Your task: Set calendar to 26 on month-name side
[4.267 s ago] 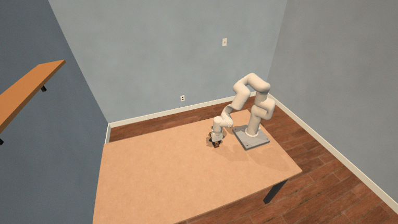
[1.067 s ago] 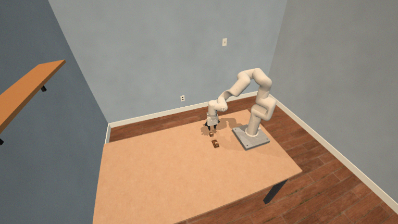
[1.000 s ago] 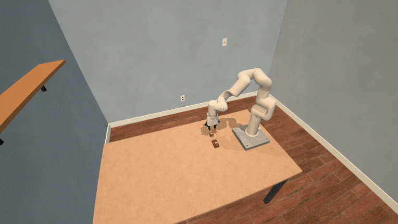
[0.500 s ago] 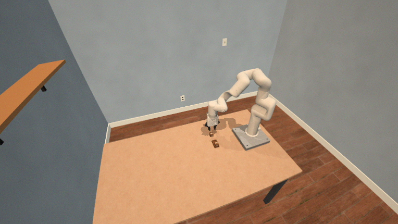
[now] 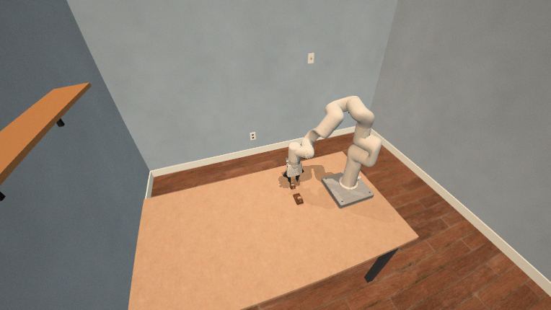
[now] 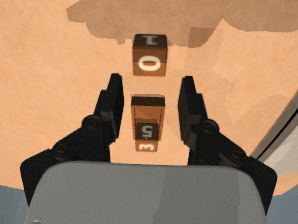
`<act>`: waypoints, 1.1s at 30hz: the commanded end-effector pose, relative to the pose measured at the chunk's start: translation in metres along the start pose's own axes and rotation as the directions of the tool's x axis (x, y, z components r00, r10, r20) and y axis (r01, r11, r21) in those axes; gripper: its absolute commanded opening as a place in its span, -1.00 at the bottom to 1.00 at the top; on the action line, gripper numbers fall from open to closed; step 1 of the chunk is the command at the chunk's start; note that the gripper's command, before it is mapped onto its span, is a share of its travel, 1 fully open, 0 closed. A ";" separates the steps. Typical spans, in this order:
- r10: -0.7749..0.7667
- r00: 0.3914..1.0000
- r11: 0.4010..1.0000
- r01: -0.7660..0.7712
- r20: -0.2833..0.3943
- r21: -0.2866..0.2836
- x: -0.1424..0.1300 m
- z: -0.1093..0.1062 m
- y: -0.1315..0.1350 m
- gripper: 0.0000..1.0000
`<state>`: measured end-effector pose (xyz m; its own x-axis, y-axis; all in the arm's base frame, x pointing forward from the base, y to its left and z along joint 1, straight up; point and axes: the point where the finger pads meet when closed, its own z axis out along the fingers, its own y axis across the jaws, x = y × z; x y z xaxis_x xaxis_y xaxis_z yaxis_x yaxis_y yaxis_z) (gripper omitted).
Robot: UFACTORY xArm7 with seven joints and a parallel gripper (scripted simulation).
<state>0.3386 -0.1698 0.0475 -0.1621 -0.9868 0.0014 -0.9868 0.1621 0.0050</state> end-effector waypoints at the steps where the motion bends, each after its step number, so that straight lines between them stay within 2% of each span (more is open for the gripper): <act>1: 0.000 1.000 1.000 0.000 0.001 0.004 0.000 0.005 -0.002 -0.01; 17: 0.000 1.000 1.000 0.000 0.001 0.004 0.001 0.024 -0.002 -0.01; 33: 0.000 1.000 1.000 0.000 0.001 0.004 0.001 0.028 -0.002 -0.01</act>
<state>0.3395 -0.1702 0.0188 -0.1617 -0.9868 -0.0004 -0.9868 0.1617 0.0049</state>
